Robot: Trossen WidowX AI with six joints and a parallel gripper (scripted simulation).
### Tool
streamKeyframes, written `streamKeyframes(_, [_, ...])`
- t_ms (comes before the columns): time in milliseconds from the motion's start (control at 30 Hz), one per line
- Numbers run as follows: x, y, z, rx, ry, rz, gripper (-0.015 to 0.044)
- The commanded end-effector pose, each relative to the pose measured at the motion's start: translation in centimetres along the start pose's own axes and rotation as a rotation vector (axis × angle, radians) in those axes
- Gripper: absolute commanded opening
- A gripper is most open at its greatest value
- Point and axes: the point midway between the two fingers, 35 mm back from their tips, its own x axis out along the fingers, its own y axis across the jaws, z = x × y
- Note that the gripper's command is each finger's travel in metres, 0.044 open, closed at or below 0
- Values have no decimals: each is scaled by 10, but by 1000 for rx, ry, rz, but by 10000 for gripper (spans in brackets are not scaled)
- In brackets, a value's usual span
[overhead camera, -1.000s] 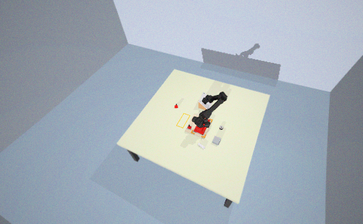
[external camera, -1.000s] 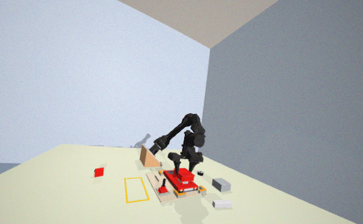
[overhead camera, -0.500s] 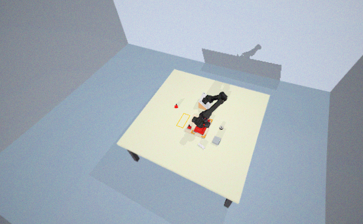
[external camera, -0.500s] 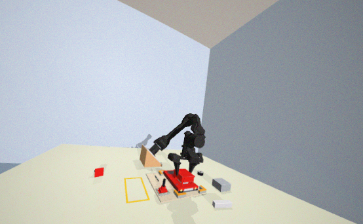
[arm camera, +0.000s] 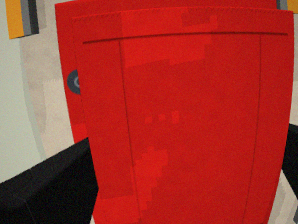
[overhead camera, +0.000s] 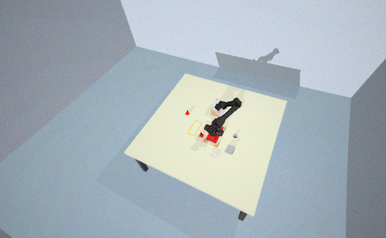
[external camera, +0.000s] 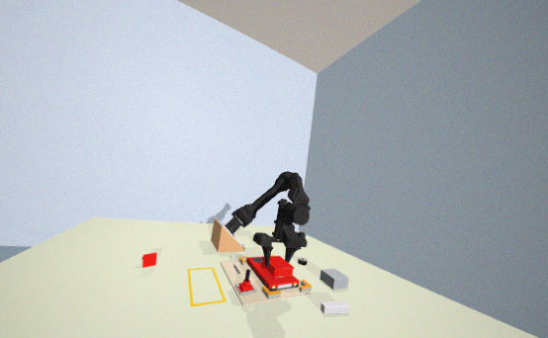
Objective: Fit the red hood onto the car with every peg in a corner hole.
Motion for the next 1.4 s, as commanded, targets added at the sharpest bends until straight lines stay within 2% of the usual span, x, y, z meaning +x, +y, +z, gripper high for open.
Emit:
streamKeyframes(0, [2, 0, 1, 2, -2, 1, 0])
streamKeyframes(933, [10, 1, 0, -1, -1, 0, 0])
streamKeyframes(1367, [11, 1, 0, -1, -1, 0, 341])
